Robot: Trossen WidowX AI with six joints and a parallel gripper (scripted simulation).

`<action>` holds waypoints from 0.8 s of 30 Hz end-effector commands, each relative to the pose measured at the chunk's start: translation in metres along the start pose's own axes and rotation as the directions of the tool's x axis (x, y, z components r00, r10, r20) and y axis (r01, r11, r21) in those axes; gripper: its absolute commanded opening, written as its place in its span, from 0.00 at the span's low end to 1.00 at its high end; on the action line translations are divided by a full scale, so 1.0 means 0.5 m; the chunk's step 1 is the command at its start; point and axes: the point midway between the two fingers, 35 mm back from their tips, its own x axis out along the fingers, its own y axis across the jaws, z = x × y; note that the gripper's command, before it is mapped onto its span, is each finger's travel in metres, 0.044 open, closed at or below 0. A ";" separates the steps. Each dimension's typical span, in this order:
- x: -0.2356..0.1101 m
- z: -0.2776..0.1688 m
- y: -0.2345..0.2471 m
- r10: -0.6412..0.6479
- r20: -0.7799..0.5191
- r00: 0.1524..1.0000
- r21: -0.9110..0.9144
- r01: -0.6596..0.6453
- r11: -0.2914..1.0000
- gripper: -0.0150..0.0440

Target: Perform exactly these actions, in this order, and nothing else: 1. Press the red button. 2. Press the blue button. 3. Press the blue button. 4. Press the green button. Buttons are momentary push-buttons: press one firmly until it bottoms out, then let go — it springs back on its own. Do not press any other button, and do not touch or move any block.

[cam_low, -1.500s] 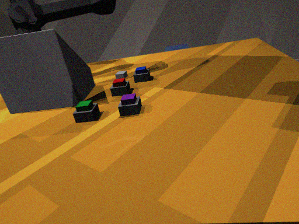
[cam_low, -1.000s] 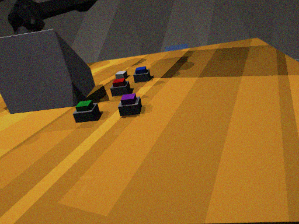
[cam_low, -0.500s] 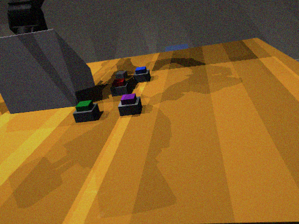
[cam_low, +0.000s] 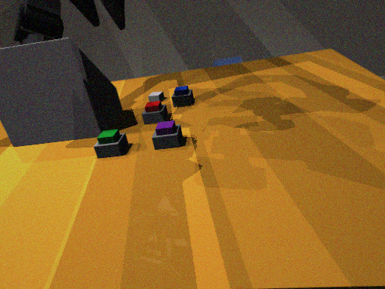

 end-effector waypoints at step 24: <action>0.269 -0.014 0.177 0.219 -0.209 0.953 -0.165 -0.255 0.953 0.31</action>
